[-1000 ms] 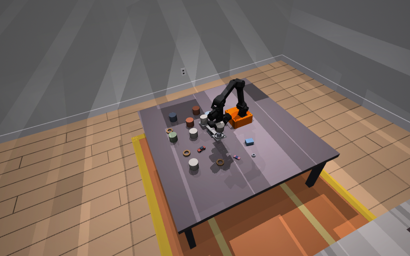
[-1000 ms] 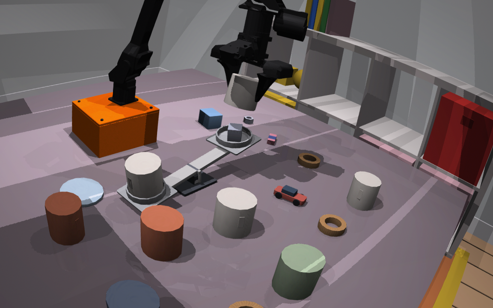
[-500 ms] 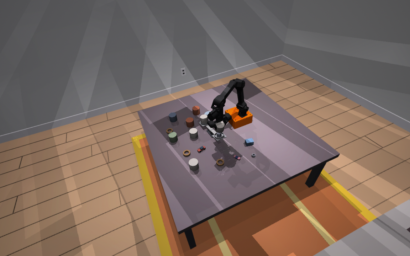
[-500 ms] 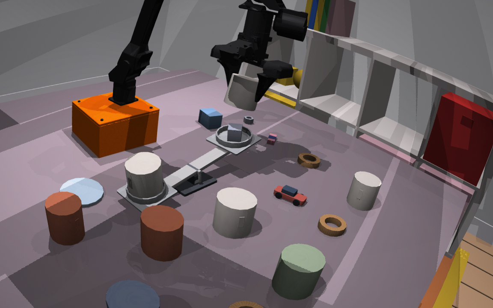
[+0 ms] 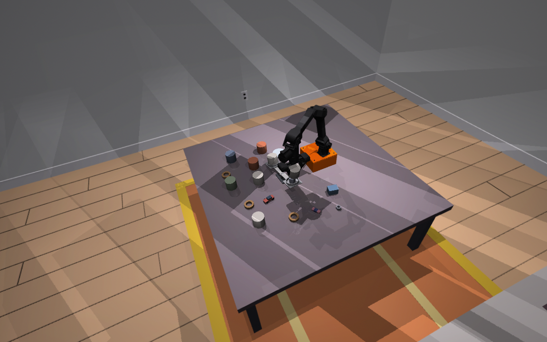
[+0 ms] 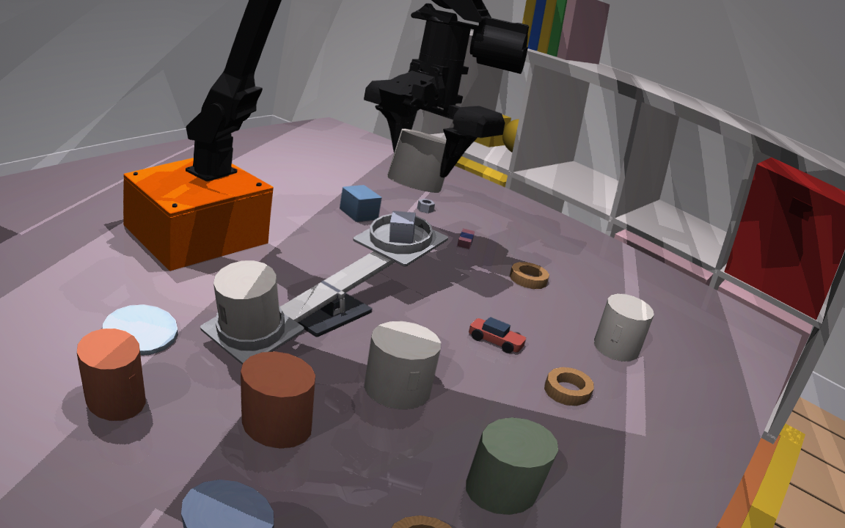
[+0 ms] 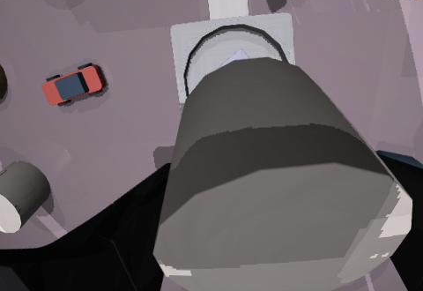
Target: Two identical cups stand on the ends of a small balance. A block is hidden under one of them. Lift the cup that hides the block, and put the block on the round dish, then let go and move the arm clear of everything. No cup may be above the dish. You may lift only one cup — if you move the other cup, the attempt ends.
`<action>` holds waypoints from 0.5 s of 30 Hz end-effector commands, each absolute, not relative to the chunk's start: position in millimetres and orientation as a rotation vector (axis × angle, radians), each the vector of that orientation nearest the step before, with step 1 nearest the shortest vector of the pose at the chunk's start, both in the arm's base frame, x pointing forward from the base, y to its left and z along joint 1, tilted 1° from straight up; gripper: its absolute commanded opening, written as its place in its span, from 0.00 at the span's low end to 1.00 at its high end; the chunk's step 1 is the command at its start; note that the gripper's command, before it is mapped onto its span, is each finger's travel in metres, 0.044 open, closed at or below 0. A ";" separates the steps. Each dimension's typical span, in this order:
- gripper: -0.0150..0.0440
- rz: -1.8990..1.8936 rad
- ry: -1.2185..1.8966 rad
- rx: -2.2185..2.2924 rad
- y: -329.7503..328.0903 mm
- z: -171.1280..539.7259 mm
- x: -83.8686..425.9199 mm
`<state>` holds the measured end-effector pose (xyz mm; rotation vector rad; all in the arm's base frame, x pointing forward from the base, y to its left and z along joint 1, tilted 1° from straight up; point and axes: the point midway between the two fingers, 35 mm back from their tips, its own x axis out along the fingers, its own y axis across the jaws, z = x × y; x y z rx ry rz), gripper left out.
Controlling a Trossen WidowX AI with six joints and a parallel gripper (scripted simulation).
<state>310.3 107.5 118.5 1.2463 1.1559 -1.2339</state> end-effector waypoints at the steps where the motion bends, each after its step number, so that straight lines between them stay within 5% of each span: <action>1: 0.25 -1.237 1.161 1.240 122.3 106.1 305.4; 15: 0.25 -1.231 1.163 1.249 170.2 69.2 285.2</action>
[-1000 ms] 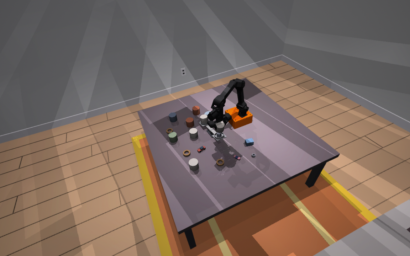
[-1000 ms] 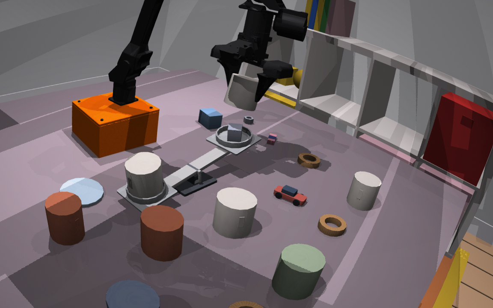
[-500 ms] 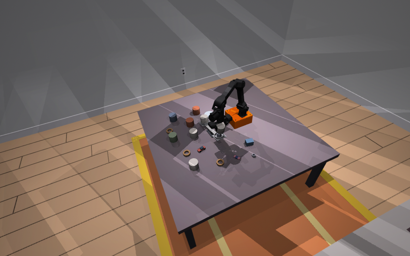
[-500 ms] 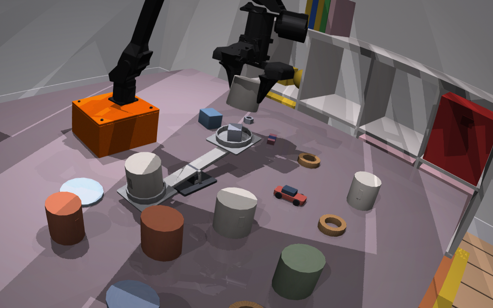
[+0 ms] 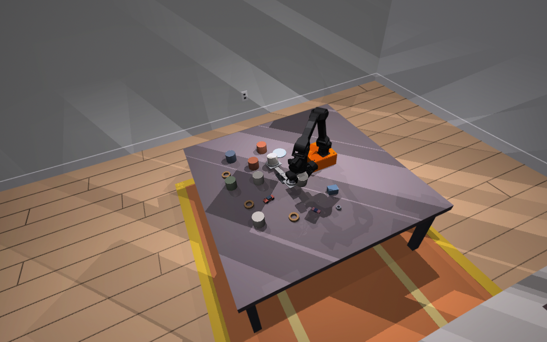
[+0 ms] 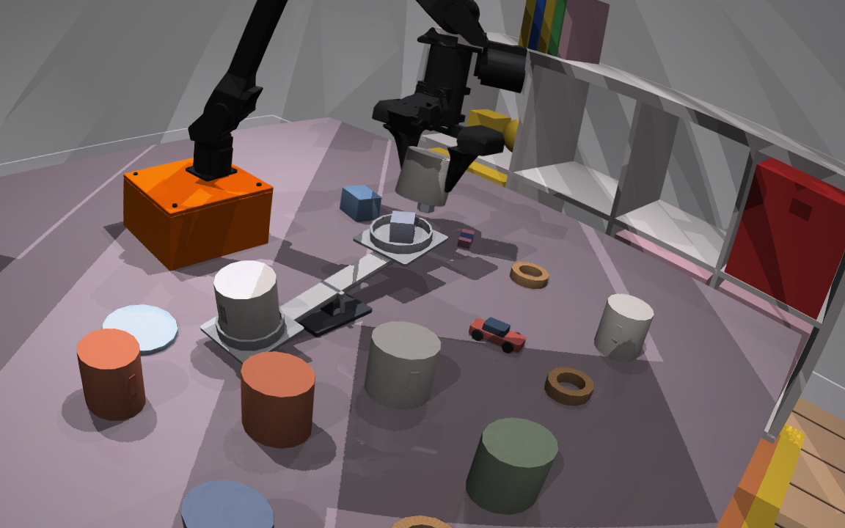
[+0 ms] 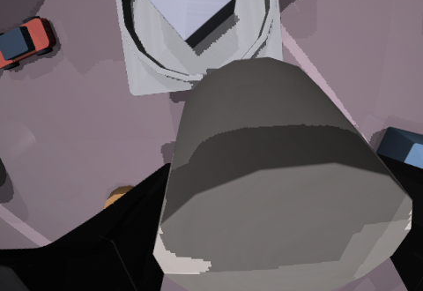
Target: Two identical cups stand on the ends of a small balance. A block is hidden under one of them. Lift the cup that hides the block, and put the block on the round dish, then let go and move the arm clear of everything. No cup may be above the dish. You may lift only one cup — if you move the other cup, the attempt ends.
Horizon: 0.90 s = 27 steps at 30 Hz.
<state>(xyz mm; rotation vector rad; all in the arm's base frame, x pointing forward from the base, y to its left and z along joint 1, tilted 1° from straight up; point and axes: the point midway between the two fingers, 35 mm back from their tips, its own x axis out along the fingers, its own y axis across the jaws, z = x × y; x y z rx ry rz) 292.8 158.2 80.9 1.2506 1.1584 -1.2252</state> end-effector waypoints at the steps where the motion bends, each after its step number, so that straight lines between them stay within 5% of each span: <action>1: 0.25 -1.231 1.164 1.250 173.4 66.6 283.4; 27: 0.25 -1.226 1.168 1.258 215.8 2.6 250.9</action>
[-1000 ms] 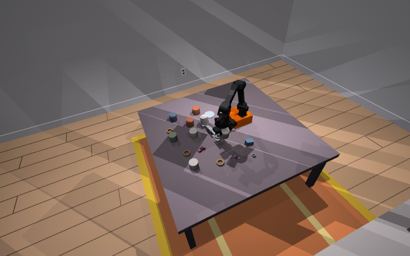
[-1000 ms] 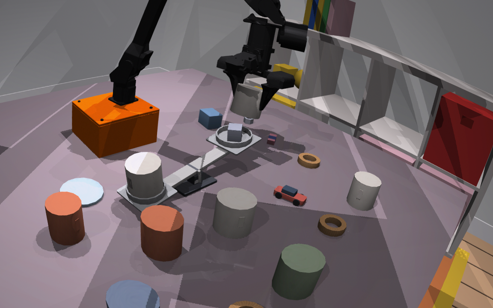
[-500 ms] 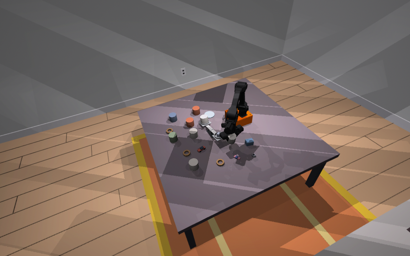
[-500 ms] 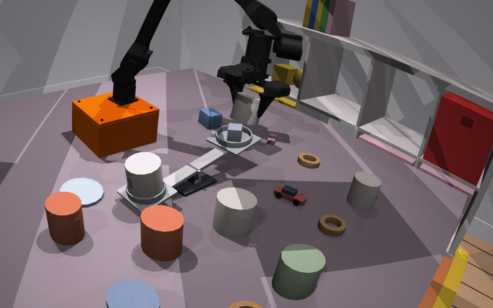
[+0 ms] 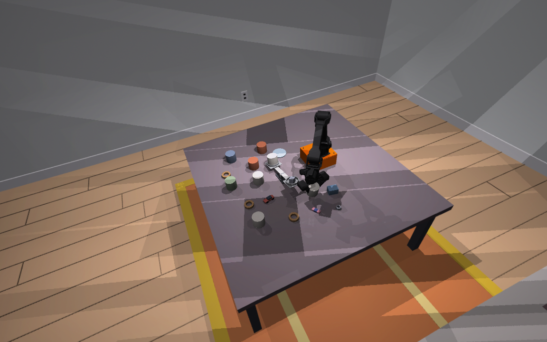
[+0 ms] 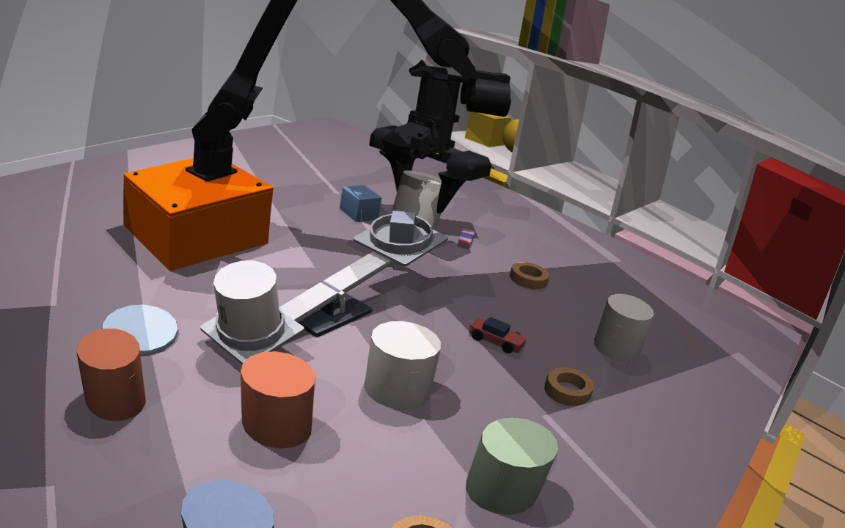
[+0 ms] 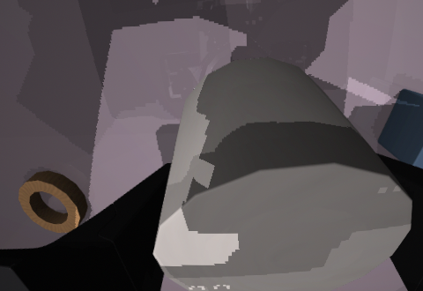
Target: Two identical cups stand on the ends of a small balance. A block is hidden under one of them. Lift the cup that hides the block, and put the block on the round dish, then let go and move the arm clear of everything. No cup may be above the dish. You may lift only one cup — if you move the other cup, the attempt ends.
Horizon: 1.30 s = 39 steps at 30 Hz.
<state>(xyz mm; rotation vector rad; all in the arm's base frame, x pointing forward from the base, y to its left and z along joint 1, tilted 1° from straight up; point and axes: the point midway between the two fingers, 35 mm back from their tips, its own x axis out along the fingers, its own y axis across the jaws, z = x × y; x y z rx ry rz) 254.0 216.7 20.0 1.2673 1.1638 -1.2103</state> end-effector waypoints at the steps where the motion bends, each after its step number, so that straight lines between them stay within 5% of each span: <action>1: 0.25 -1.226 1.168 1.258 215.7 -2.6 250.9; 24: 0.25 -1.226 1.168 1.258 215.3 -31.7 251.2; 39: 0.92 -1.217 1.164 1.261 216.2 -23.0 252.9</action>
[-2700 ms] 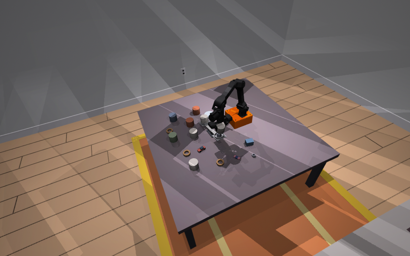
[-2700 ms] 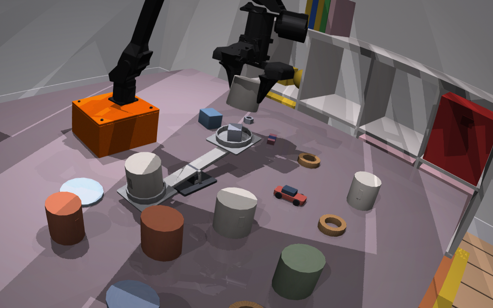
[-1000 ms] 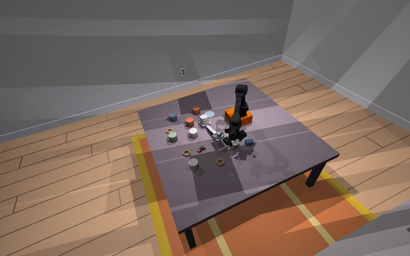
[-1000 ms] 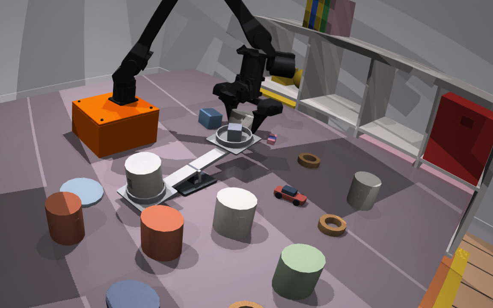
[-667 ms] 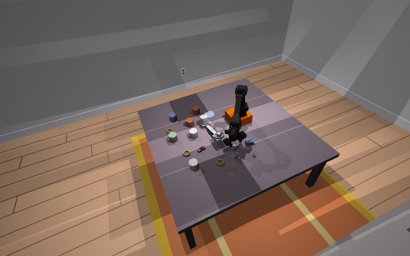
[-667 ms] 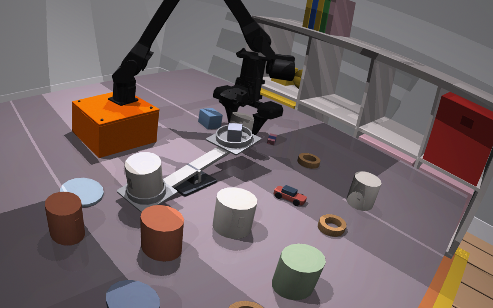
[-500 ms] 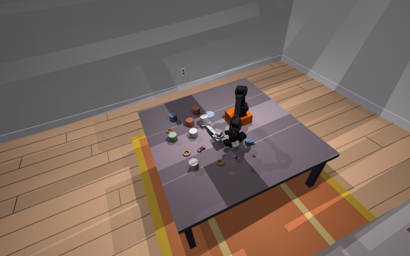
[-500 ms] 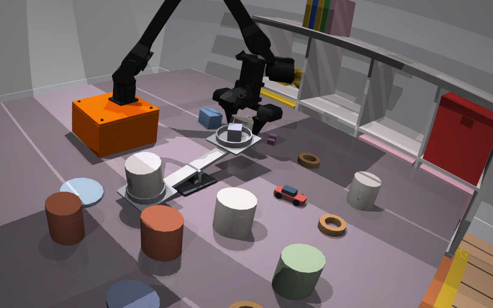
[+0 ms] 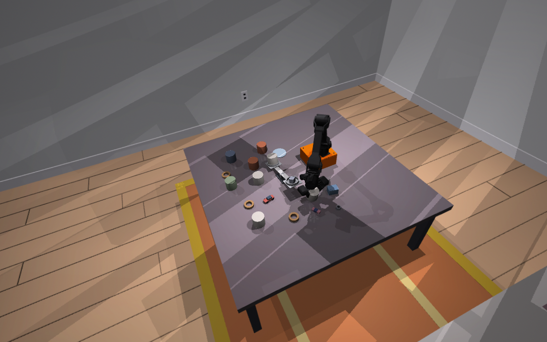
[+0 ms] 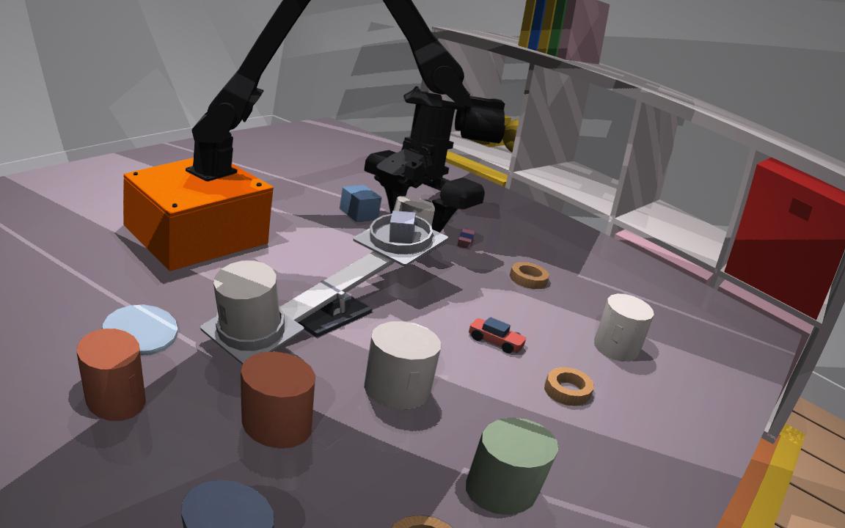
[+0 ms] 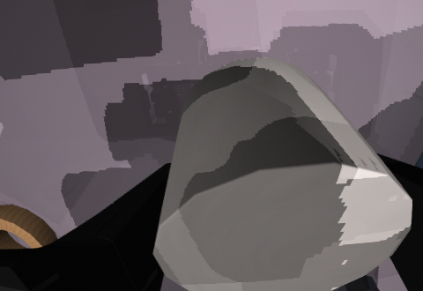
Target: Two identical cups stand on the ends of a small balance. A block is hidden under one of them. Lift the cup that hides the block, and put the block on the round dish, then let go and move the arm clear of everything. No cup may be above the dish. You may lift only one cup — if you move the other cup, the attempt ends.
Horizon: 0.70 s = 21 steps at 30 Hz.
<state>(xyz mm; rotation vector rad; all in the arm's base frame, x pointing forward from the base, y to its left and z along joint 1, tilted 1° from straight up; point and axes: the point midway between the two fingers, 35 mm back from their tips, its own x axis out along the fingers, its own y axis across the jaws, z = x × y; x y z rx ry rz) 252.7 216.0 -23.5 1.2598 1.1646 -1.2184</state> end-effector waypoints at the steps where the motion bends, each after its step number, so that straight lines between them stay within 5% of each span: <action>1: 0.97 -1.218 1.165 1.260 216.2 -21.4 252.9; 13: 1.00 -1.226 1.168 1.258 215.5 29.4 249.9; 21: 0.69 -1.154 1.202 1.271 191.9 47.7 271.5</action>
